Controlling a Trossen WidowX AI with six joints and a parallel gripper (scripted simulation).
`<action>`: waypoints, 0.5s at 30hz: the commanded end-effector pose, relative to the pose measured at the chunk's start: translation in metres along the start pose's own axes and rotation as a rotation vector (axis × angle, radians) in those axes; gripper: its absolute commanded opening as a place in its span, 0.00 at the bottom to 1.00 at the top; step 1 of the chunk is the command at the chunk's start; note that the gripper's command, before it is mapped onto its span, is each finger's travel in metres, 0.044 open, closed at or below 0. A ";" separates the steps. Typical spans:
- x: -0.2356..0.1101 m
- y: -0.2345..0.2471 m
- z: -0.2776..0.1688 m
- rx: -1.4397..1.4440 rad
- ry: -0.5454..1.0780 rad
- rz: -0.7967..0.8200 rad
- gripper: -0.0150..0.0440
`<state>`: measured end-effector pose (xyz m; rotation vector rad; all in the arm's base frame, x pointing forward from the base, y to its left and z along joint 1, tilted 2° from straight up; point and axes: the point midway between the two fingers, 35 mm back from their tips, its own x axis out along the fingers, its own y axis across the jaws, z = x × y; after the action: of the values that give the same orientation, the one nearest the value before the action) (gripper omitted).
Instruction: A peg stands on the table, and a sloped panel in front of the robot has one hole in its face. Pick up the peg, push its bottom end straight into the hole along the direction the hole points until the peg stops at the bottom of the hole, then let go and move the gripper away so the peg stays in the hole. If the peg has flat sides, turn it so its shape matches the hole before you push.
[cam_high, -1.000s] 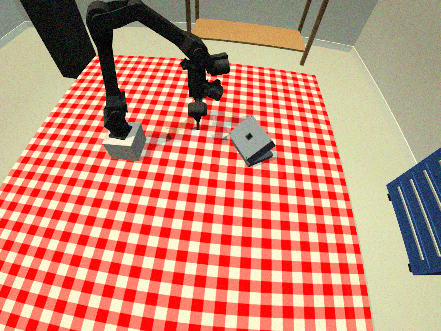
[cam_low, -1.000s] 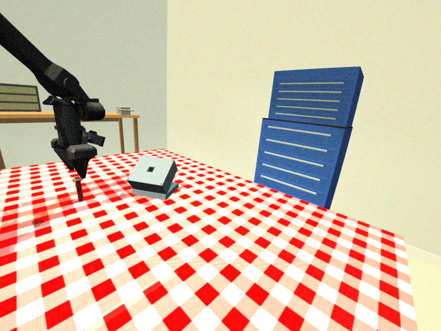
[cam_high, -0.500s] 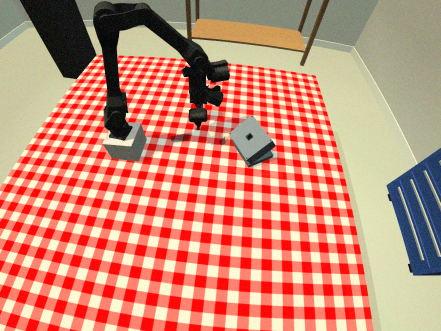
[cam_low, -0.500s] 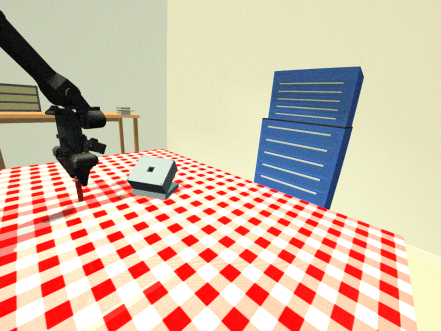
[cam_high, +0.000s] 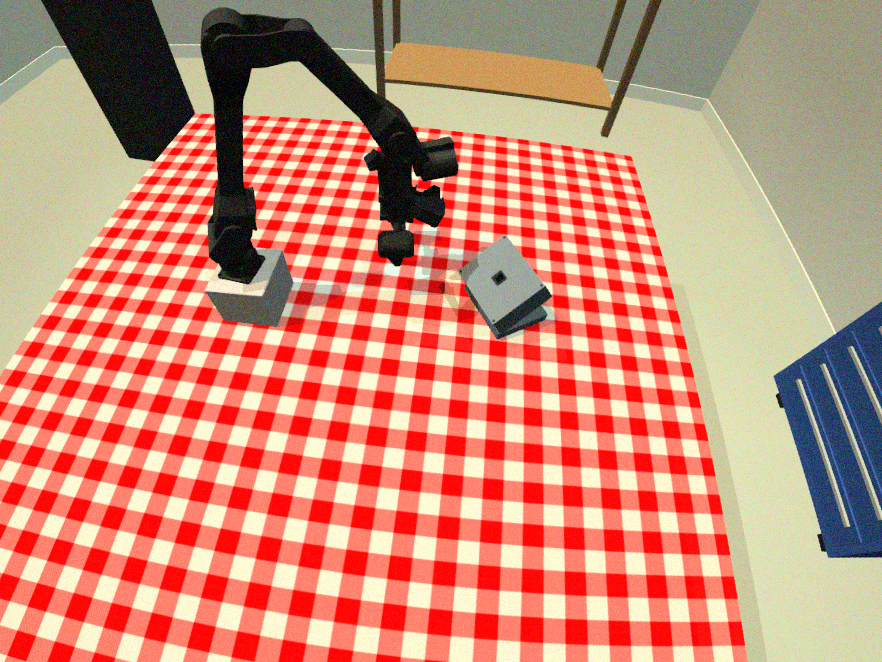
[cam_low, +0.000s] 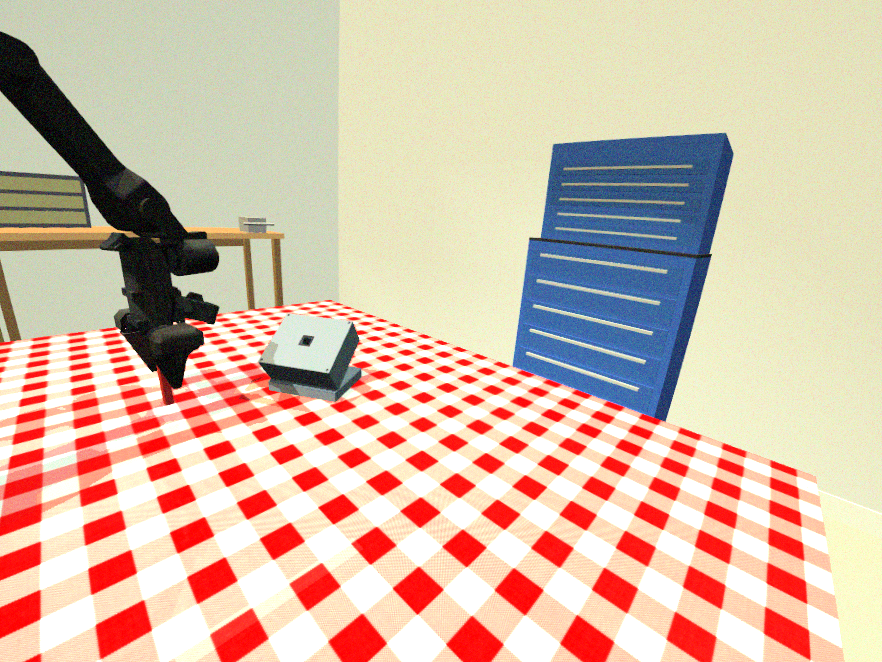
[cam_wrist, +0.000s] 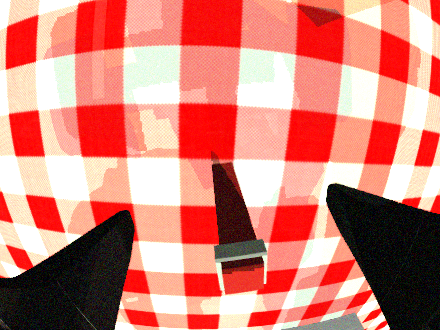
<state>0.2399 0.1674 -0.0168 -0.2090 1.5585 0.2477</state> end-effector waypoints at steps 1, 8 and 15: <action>0.004 0.000 -0.001 -0.002 0.007 0.003 1.00; 0.001 0.000 0.000 0.000 0.001 0.000 0.69; 0.001 0.000 0.000 0.000 0.001 0.000 0.38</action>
<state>0.2395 0.1669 -0.0183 -0.2107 1.5603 0.2465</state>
